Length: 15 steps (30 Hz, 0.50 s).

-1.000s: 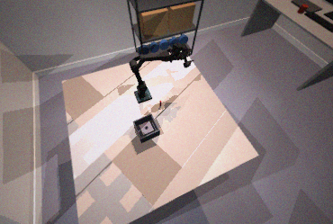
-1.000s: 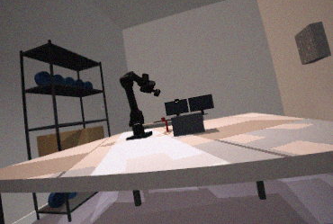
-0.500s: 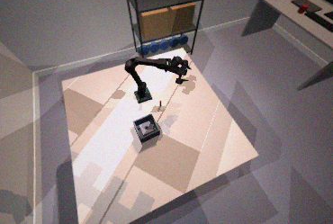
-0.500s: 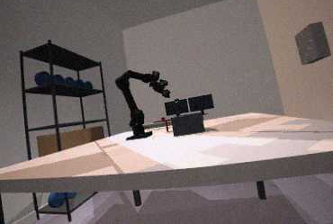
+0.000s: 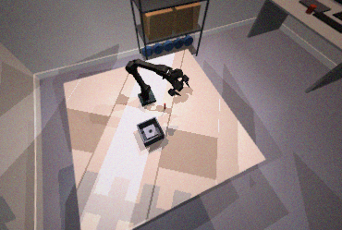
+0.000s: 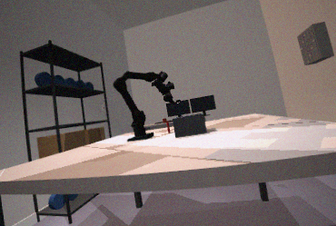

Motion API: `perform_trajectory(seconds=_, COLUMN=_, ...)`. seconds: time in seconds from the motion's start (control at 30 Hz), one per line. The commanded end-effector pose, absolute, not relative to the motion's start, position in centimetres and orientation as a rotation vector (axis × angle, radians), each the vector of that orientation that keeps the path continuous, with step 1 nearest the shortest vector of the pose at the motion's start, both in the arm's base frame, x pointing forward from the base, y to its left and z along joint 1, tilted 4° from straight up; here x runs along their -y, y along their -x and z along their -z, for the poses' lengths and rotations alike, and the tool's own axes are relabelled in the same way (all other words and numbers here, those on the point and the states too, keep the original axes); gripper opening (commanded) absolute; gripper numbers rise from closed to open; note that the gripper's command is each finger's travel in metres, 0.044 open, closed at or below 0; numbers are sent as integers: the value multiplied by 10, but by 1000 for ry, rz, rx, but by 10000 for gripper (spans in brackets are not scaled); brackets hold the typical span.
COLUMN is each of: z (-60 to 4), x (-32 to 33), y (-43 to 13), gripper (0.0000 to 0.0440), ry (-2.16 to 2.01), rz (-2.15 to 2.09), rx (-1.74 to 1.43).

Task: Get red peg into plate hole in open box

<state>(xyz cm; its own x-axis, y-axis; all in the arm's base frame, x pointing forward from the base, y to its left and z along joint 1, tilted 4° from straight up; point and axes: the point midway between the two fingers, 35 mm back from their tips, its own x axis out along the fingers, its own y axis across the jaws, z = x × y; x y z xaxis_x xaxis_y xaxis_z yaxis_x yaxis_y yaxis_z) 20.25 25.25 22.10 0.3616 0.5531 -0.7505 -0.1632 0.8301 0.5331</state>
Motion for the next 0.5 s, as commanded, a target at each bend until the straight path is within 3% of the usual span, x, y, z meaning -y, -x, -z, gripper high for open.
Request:
perform_trajectory(seconds=0.0, z=-203, x=-225, y=-205, gripper=440, ry=-430, rz=-331, rx=-1172)
perform_trajectory(seconds=0.47, z=-150, x=-152, y=-190, gripper=440, ry=-529, rz=152, rx=-1342)
